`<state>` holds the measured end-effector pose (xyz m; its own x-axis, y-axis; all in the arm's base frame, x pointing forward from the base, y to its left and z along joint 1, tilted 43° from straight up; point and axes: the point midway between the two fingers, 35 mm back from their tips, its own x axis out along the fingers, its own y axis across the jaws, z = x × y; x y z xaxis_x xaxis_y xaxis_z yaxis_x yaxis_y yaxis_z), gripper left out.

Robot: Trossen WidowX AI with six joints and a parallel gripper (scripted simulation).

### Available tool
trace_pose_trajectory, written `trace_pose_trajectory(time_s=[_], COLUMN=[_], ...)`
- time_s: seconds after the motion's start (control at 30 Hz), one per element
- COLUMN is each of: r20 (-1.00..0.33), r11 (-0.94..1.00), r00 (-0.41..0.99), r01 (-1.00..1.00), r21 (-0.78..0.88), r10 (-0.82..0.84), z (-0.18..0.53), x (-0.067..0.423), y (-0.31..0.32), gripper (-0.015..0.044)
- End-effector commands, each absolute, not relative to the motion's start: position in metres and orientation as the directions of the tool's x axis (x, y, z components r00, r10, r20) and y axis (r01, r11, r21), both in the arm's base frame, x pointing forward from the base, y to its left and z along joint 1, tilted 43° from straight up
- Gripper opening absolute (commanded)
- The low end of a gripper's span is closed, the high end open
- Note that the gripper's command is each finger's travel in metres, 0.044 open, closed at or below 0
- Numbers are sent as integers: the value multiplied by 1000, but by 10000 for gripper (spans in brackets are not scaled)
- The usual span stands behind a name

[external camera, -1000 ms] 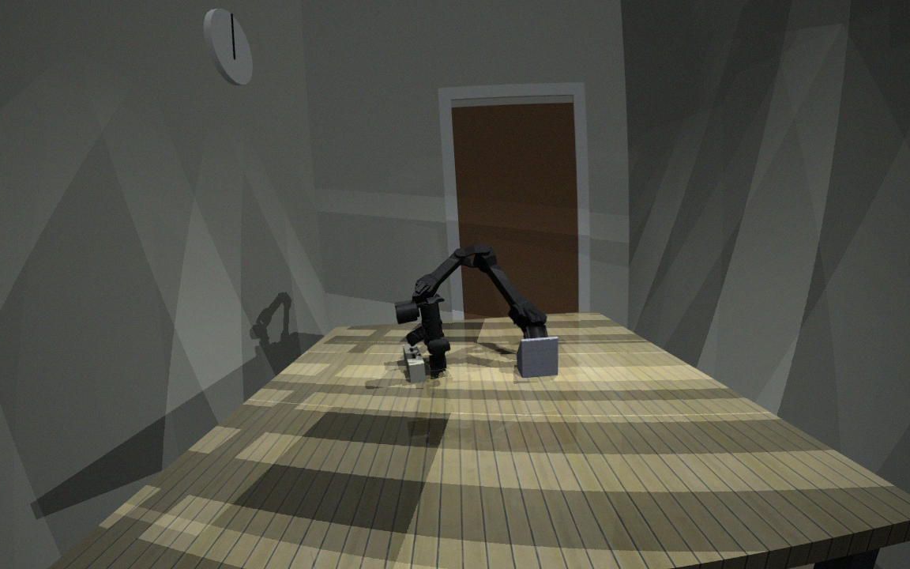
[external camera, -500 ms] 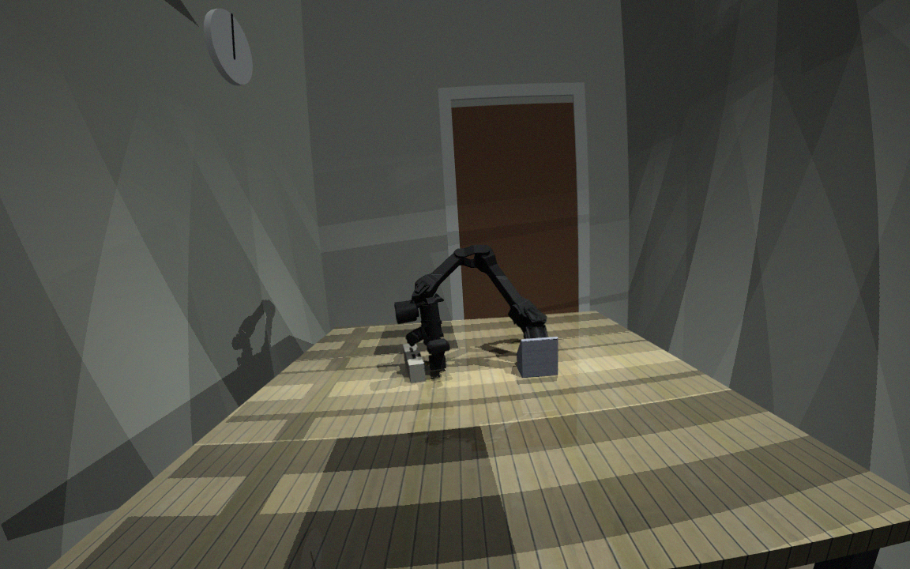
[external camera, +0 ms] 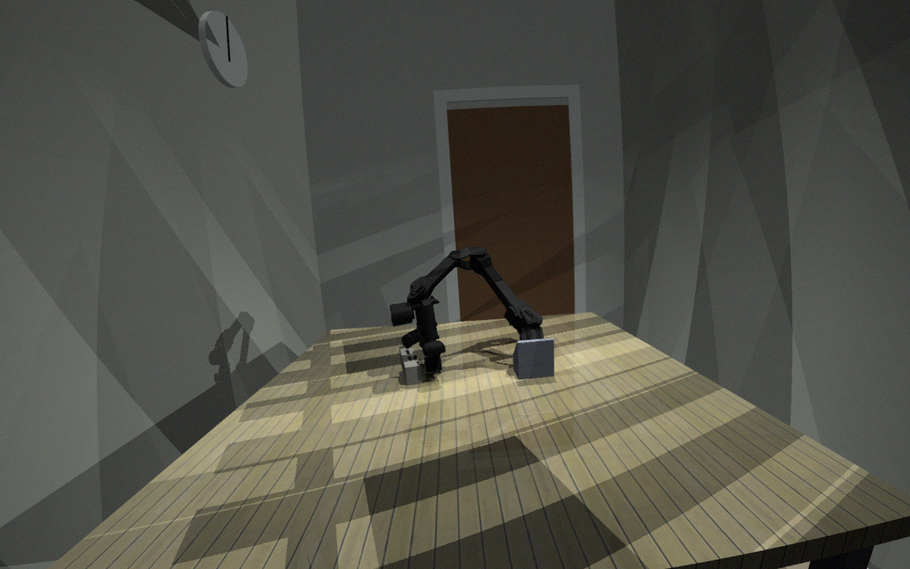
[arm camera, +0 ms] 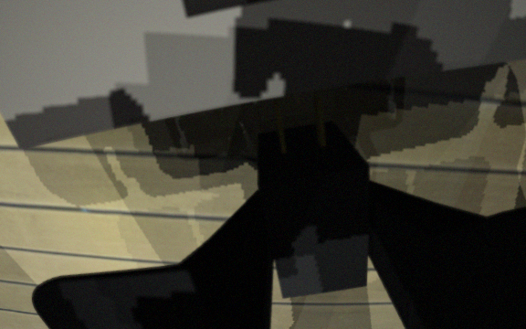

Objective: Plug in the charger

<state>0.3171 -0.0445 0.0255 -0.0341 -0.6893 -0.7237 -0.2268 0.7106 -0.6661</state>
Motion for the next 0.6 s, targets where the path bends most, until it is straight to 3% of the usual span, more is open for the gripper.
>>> trace_pose_trajectory(time_s=[0.0, 0.57], r20=[-722, -722], r11=[708, 708], r00=[-31, -31], r01=[-228, -228], r21=[-668, -668], r10=[-691, -691], z=[27, 27], x=[319, 321], y=[-44, -44], gripper=[0, 0])
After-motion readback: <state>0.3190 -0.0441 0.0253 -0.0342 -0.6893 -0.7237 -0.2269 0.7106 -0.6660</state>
